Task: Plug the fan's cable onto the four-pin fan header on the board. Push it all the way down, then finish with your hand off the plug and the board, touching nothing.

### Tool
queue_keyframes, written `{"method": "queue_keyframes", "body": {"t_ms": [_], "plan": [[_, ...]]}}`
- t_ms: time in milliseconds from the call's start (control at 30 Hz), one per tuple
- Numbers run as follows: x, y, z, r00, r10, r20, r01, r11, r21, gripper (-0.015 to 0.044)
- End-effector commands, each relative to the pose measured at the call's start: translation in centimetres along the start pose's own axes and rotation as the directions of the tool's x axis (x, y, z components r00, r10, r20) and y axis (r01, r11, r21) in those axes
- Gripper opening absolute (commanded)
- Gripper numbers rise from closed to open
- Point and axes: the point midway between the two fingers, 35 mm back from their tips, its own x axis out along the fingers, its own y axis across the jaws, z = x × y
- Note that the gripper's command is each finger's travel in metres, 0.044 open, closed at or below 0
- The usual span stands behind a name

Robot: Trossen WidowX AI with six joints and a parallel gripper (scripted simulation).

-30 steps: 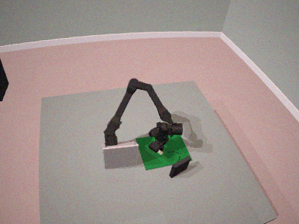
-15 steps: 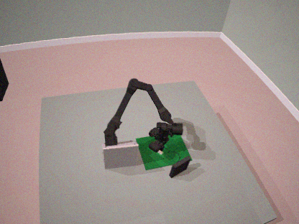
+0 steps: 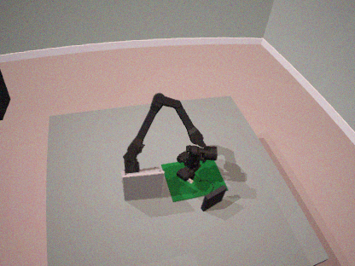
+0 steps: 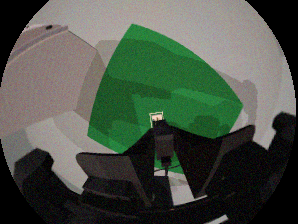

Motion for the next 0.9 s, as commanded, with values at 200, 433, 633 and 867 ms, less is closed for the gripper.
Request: {"method": "queue_keyframes", "body": {"t_ms": [200, 433, 633, 867], "plan": [[0.26, 0.18, 0.08, 1.000, 0.000, 0.004, 0.000, 1.000, 0.010, 0.0000], [0.36, 0.20, 0.10, 1.000, 0.000, 0.004, 0.000, 1.000, 0.011, 0.0000], [0.45, 0.20, 0.10, 1.000, -0.001, 0.004, 0.000, 1.000, 0.011, 0.0000], [0.55, 0.18, 0.08, 1.000, -0.001, 0.004, 0.001, 1.000, 0.010, 0.0000]]}}
